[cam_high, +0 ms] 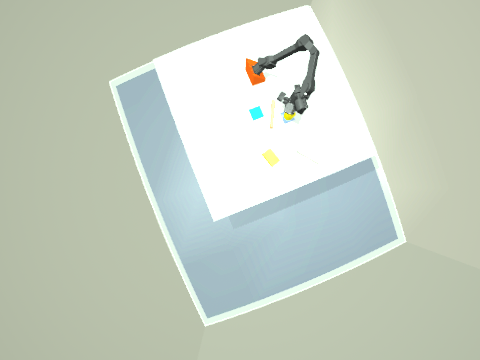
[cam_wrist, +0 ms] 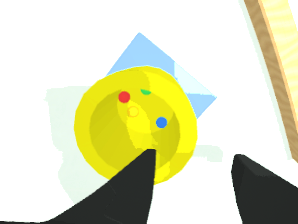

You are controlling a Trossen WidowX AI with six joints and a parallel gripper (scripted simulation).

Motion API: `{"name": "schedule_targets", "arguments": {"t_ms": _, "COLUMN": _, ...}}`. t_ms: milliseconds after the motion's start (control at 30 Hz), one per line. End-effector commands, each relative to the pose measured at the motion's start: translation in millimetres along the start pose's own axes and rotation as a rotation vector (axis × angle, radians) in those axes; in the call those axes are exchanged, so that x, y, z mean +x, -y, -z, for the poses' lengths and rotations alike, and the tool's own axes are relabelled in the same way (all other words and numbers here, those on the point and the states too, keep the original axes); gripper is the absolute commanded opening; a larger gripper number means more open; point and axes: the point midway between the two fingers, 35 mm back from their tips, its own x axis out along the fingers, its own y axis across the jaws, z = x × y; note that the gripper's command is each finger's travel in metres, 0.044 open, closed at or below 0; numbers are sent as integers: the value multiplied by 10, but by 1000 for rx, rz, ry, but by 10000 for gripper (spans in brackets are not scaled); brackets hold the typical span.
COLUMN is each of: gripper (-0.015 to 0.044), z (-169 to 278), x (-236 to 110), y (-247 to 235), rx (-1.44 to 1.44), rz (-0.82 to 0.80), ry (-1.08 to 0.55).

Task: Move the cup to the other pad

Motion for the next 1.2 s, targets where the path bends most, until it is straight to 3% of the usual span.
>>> {"name": "schedule_targets", "arguments": {"t_ms": 0, "gripper": 167, "z": 37, "x": 25, "y": -8, "rx": 120, "rz": 11, "ry": -83}}
{"name": "schedule_targets", "arguments": {"t_ms": 1167, "gripper": 167, "z": 38, "x": 477, "y": -10, "rx": 120, "rz": 11, "ry": -82}}
